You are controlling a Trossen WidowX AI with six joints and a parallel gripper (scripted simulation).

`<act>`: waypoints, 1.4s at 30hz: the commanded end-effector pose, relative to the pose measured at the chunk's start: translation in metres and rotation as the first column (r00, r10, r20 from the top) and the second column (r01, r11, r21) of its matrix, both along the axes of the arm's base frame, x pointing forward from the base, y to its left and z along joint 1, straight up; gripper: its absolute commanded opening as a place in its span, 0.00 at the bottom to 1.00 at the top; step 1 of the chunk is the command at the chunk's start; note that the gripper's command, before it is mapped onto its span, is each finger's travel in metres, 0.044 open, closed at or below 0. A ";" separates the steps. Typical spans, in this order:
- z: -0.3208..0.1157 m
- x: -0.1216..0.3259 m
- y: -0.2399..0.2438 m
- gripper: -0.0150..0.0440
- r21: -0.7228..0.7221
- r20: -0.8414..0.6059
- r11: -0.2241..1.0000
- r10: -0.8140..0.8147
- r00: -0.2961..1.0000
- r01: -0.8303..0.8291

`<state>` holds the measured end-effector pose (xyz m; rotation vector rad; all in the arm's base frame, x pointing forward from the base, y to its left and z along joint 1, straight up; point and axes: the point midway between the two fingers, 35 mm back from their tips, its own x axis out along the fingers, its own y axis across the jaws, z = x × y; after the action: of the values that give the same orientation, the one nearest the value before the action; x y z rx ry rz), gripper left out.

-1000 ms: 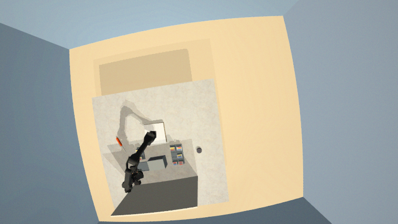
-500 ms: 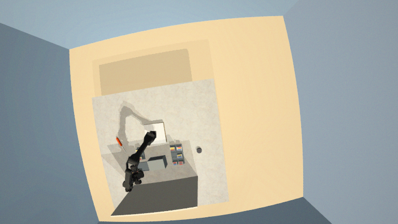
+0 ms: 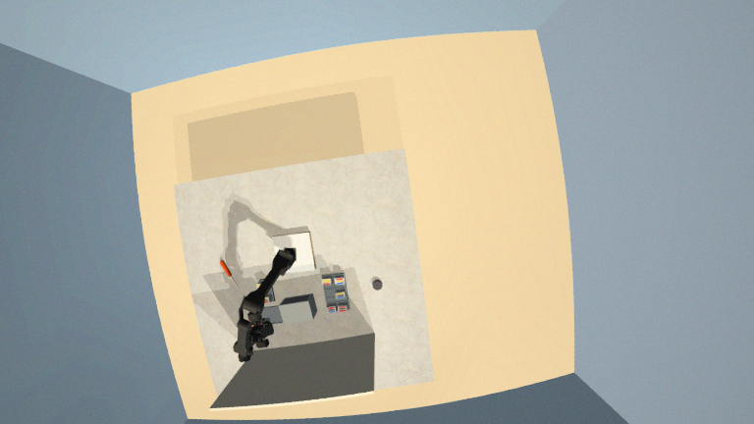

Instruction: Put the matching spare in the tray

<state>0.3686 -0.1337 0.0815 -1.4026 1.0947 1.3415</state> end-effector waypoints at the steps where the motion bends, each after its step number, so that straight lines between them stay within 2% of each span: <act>1: -0.004 0.000 0.001 0.25 0.003 0.002 1.000 0.004 1.000 -0.004; 42: -0.033 -0.004 0.002 0.25 0.003 0.001 1.000 0.004 1.000 -0.004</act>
<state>0.3648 -0.1328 0.0519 -1.4024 1.0948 1.3419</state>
